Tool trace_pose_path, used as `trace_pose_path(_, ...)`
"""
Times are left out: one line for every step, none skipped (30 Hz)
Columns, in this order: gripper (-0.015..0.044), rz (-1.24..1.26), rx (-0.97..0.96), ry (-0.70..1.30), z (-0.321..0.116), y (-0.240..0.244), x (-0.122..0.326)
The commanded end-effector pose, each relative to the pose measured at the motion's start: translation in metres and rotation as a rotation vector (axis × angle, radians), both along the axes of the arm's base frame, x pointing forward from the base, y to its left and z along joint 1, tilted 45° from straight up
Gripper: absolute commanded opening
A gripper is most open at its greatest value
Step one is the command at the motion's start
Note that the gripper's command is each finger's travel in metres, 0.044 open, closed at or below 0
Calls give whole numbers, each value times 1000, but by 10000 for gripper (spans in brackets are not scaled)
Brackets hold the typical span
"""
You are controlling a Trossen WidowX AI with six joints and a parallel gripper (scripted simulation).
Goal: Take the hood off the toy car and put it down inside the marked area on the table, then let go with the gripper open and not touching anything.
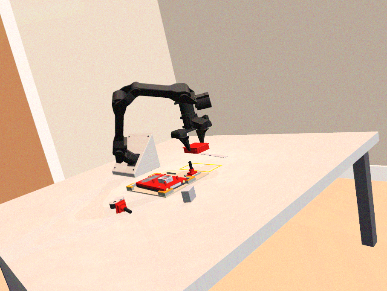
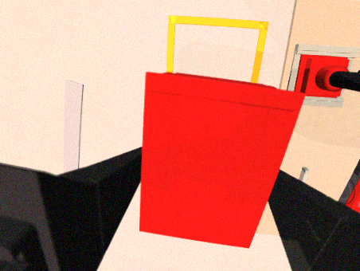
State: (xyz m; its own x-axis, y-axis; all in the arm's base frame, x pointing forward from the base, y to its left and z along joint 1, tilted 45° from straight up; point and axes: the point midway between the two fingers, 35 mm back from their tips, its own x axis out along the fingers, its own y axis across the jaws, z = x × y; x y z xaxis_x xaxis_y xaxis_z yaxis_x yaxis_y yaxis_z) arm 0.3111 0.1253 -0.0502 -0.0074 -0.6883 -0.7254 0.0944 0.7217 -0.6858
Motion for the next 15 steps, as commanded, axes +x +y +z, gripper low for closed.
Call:
trace_pose_path(0,4,-5,3,-3,-3,0)
trace_pose_path(0,4,-5,3,-4,-4,0)
trace_pose_path(0,4,-5,3,-4,-5,0)
trace_pose_path(0,4,-5,3,-5,-5,0)
trace_pose_path(0,4,-5,3,-6,-6,0)
trace_pose_path(0,4,-5,3,-6,-7,0)
trace_pose_path(0,4,-6,2,-7,-7,0)
trace_pose_path(0,4,-6,2,-8,-8,0)
trace_pose_path(0,4,-6,2,-8,-9,0)
trace_pose_path(0,4,-6,2,-9,-9,0)
trace_pose_path(0,4,-6,2,-10,-10,0)
trace_pose_path(0,4,-6,2,-10,-11,0)
trace_pose_path(0,4,-6,2,-11,-11,0)
trace_pose_path(0,4,-6,2,-12,-12,0)
trace_pose_path(0,4,-6,2,-12,-13,0)
